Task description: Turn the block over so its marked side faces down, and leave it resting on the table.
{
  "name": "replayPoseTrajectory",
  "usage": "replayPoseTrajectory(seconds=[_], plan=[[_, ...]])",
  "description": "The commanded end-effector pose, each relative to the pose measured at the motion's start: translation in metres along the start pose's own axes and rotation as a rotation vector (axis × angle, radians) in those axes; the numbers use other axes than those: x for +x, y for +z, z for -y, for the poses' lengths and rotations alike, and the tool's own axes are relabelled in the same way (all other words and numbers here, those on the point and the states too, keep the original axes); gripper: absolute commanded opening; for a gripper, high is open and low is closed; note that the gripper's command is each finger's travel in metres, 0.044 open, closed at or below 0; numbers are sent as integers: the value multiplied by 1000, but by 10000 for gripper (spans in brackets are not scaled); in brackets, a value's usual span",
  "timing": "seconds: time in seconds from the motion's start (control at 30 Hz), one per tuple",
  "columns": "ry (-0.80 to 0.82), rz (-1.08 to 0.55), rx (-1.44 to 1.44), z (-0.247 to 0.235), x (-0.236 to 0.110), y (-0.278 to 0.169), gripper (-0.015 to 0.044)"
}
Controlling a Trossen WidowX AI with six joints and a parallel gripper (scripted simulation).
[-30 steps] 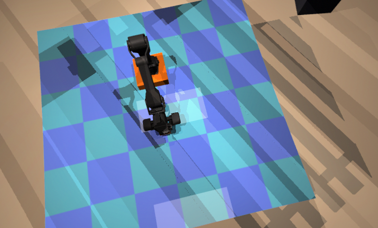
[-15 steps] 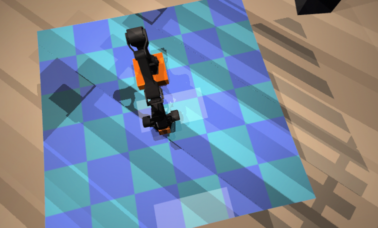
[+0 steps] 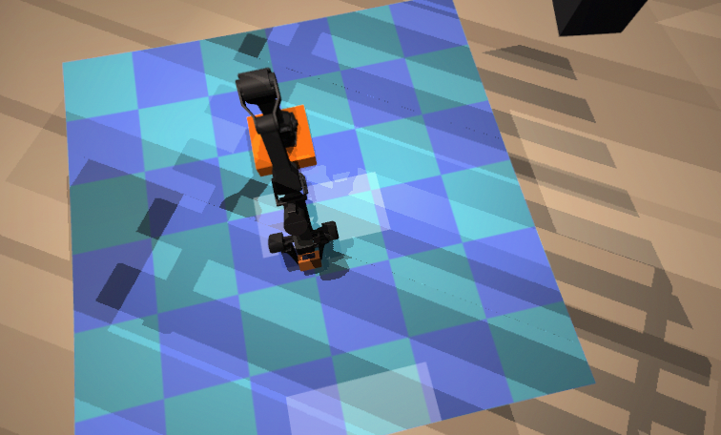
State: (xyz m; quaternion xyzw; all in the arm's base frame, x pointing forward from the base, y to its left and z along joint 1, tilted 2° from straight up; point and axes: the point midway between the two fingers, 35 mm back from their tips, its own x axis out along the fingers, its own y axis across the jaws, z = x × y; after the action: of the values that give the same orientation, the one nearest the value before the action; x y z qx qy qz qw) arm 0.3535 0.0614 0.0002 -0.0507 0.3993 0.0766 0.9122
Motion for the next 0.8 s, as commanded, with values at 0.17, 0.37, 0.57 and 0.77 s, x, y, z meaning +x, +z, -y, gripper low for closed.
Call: replayPoseTrajectory(seconds=[0.17, 0.37, 0.57, 0.77], plan=[[5, 109, -4, -1, 12, -7, 0], [6, 189, -4, -1, 14, -11, 0], [5, 268, -4, -1, 11, -15, 0], [5, 347, -5, 0, 4, -18, 0]])
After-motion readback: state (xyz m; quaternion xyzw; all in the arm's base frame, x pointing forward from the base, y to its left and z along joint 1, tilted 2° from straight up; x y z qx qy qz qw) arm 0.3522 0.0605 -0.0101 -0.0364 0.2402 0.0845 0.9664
